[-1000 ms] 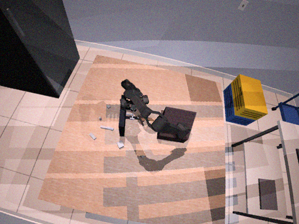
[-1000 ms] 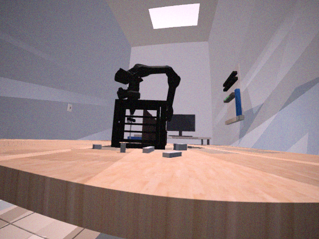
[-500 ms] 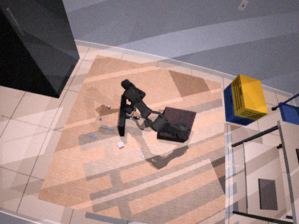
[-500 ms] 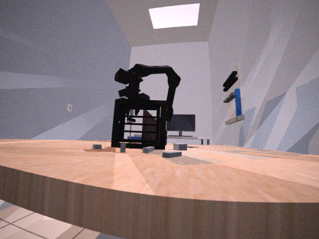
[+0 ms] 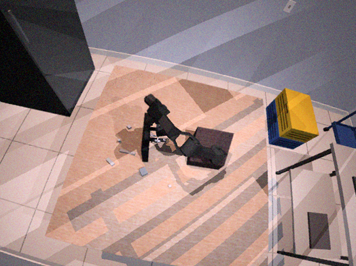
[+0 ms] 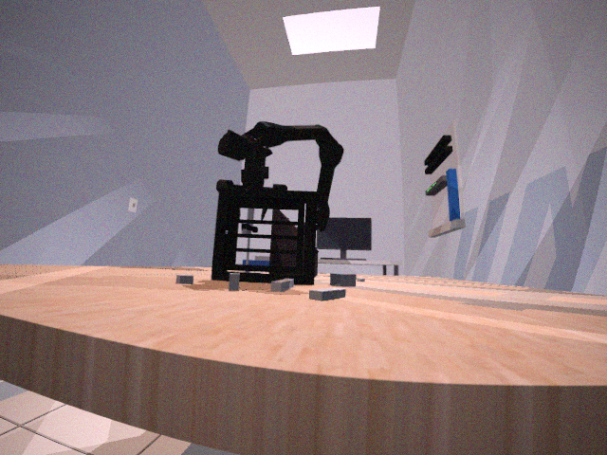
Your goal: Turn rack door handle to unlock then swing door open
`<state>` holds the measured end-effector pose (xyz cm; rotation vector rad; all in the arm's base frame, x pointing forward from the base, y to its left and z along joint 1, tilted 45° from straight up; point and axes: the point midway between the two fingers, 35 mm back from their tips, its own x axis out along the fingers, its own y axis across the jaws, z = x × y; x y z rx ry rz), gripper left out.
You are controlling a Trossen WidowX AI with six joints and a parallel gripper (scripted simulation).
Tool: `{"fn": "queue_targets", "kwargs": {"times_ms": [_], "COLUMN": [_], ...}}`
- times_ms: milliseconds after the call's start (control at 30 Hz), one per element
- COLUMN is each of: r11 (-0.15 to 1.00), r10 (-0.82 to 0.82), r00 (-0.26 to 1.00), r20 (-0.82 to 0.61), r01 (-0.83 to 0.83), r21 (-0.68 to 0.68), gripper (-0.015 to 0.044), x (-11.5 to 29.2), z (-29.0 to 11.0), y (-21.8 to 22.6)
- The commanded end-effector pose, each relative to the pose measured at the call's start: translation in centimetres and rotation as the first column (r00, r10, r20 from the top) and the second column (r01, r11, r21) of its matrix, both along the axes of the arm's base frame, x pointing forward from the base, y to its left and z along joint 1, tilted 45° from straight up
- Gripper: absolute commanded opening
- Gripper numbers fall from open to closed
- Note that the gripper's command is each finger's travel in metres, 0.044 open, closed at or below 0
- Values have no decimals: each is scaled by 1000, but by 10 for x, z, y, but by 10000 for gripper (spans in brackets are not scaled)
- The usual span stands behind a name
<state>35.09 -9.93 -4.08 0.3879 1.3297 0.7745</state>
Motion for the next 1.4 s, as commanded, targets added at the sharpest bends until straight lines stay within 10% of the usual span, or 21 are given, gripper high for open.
{"fn": "queue_targets", "kwargs": {"times_ms": [0,600,933,1133,1367], "r11": [993,738,499,482,482], "r10": [118,639,746,747,747], "r00": [986,489,25,-7,-7], "r20": [119,593,666,665,665], "r01": [-118,-607,-684,-683,-683], "r21": [-14,-295,-533,-549,-549], "gripper": [288,288,288,288,104], "x": [1,1,1,1,1], "z": [1,1,1,1,1], "y": [0,0,0,0,0]}}
